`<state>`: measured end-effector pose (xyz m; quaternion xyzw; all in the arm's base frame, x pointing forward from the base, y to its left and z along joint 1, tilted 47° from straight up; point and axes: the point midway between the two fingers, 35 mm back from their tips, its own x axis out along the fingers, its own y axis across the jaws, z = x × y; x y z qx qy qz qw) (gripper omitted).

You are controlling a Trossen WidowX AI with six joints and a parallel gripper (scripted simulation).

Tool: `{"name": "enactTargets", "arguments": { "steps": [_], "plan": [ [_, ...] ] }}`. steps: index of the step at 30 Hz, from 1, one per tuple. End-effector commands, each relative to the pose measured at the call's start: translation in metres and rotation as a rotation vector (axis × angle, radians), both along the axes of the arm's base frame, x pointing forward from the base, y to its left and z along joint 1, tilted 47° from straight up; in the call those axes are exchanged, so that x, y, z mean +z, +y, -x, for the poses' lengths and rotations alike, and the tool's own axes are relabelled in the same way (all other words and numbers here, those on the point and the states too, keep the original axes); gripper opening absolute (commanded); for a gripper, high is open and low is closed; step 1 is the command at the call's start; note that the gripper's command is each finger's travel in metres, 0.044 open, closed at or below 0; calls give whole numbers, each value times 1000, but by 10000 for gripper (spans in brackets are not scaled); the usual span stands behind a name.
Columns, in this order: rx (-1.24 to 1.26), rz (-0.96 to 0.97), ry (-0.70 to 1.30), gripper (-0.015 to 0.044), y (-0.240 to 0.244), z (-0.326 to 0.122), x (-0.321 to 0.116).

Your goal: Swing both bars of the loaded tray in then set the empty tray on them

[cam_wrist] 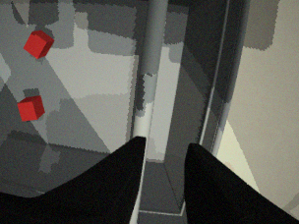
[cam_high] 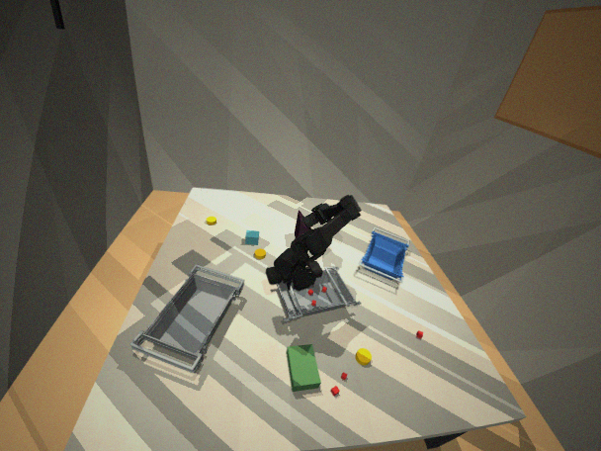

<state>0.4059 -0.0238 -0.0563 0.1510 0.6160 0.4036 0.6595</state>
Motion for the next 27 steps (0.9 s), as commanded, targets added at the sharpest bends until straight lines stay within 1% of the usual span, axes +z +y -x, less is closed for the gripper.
{"name": "enactTargets", "arguments": {
  "steps": [1, 19, 22, 27],
  "plan": [
    [9, -2, 7, 84, 5, 1, -2],
    [9, -2, 7, 84, 5, 1, -2],
    [9, -2, 7, 5, 5, 1, -2],
    [9, -2, 7, 0, 5, 1, -2]
  ]
}}
